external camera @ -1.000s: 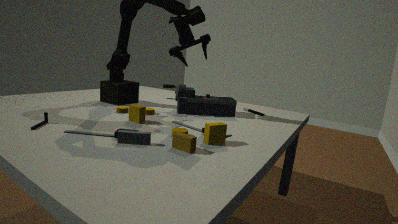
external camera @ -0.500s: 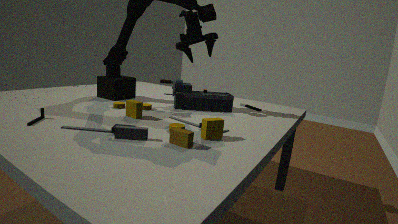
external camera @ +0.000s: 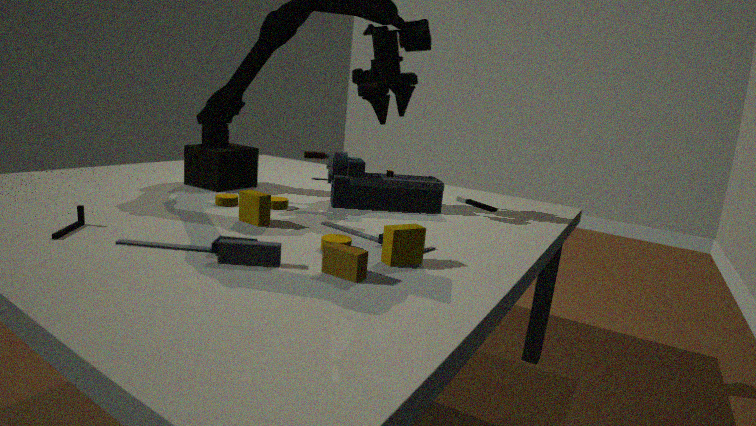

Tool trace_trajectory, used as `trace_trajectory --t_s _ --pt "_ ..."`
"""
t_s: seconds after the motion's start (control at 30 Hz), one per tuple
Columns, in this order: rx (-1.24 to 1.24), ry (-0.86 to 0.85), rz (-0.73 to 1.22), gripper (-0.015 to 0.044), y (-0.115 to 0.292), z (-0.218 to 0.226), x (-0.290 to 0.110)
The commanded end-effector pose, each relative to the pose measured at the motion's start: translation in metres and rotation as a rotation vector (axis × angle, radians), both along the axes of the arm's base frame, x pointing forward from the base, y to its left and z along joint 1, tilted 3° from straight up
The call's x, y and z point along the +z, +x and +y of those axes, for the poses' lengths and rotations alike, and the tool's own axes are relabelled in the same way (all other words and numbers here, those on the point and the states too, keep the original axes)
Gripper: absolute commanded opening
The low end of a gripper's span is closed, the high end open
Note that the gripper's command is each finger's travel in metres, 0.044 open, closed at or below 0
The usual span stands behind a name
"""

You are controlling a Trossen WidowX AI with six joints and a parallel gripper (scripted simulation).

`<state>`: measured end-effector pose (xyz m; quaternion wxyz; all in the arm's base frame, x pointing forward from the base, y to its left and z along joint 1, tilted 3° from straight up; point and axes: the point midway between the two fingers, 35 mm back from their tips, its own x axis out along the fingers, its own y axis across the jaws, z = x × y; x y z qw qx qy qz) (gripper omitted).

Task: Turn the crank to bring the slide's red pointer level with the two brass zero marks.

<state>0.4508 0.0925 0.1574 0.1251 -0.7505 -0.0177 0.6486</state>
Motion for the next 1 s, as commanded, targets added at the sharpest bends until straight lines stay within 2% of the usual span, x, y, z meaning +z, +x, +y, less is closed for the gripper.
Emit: trace_trajectory --t_s 0.0,0.23,0.97 --pt "0.075 -0.026 0.002 0.0440 0.003 0.003 -0.005" --pt "0.335 -0.094 0.011 0.0440 0.010 0.013 -0.072" --pt "0.343 -0.095 0.011 0.0440 0.011 0.013 -0.074"
